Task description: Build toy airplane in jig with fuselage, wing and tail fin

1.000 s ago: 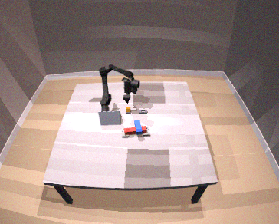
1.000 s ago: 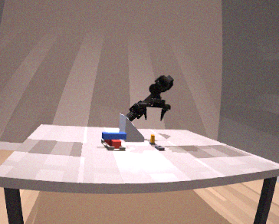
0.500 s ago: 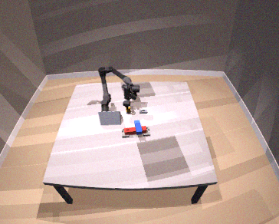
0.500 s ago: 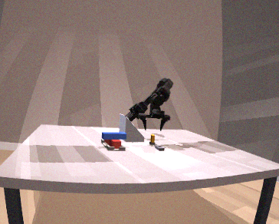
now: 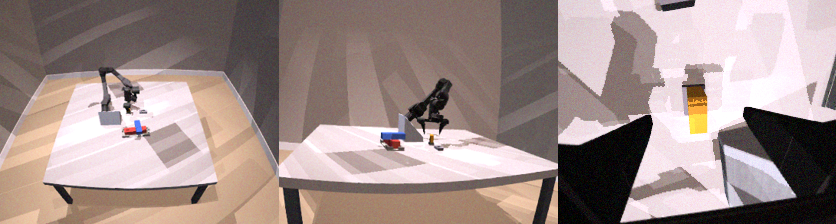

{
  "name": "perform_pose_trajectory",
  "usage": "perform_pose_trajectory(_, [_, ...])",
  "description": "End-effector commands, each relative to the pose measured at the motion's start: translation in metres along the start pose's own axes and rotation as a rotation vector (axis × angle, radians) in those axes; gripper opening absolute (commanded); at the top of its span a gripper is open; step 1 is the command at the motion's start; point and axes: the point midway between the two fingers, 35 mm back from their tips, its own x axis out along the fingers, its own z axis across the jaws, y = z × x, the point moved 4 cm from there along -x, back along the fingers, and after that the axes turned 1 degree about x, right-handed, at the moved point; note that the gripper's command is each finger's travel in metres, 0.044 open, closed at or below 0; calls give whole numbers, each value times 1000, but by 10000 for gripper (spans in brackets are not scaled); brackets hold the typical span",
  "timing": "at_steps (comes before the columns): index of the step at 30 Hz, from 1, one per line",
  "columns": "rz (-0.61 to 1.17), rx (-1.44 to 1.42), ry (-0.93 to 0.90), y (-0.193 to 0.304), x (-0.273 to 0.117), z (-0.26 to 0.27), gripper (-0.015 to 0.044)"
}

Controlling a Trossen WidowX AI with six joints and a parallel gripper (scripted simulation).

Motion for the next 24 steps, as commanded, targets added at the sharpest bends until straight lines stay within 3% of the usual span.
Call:
perform_pose_trajectory(1, [4,8,-3,0,7,-1,440])
perform_pose_trajectory(22, [5,9,-9,3,38,1,440])
perform_pose_trajectory(24, [5,9,-9,3,38,1,387])
